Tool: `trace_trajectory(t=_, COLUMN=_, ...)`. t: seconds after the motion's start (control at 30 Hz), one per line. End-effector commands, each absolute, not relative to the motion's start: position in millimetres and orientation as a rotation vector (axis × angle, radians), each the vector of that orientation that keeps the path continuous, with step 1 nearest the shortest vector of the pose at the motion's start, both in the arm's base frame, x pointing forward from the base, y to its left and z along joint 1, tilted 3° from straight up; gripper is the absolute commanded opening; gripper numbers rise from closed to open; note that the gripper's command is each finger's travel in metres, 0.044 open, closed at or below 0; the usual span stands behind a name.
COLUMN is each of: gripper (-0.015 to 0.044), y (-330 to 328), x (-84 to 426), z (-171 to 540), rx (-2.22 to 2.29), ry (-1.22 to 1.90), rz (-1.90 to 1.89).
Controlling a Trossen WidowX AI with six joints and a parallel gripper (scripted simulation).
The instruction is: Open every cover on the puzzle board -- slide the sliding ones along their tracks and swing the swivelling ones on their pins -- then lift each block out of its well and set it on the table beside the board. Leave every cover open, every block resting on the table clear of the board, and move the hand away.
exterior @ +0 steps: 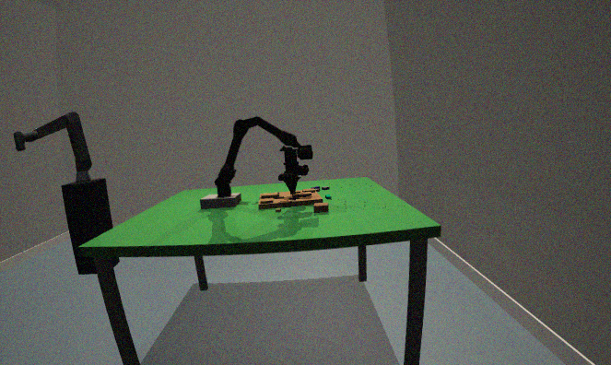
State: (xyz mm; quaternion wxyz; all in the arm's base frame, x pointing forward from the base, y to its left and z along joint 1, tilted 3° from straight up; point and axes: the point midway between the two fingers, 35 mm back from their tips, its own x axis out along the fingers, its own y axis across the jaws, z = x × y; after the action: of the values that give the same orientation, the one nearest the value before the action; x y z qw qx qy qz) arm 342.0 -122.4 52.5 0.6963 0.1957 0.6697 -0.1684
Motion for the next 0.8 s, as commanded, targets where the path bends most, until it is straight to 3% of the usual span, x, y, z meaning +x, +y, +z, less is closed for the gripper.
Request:
trace_trajectory(t=0.0, gripper=0.008, y=-123, x=343, z=61, rx=0.435, ry=1.485, rz=-0.372)
trace_trajectory(t=0.77, gripper=0.008, y=-124, x=340, z=110, rx=0.435, ry=1.484, rz=-0.373)
